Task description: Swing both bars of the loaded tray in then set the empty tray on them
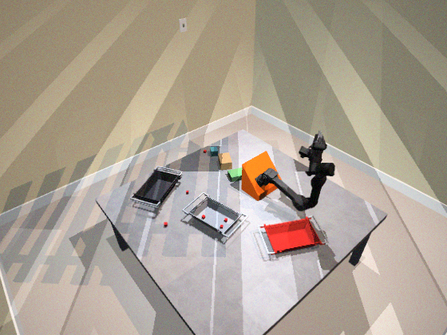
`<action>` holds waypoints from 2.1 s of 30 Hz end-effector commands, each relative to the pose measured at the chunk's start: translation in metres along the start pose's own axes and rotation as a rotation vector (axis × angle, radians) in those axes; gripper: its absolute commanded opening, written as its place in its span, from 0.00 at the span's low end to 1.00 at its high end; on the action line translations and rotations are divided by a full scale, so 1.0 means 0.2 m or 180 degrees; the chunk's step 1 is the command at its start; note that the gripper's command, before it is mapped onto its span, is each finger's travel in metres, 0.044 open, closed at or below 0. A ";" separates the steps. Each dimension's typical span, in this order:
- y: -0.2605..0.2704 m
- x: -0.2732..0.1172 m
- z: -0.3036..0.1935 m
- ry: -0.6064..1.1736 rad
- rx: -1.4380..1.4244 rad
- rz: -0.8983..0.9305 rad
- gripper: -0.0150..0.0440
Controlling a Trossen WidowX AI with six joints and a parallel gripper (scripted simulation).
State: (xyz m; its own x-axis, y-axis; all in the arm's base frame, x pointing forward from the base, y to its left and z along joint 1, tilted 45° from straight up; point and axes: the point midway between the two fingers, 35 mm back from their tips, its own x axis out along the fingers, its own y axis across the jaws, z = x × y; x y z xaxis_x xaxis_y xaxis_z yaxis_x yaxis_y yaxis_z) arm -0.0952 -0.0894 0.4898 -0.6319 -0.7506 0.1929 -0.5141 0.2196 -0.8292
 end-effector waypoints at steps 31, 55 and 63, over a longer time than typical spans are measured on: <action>-0.33 -0.45 1.71 -0.4639 0.1038 0.1174 0.39; 0.33 -2.26 1.88 -0.4442 -0.1448 0.6419 0.39; 0.39 -2.34 1.83 -0.4031 -0.1670 0.6676 0.39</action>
State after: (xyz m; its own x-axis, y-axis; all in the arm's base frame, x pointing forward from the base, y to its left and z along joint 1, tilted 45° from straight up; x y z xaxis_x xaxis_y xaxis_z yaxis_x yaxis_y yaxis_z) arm 0.3726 0.0497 0.1379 0.0898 0.6945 -0.7139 -0.1571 0.7177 0.6784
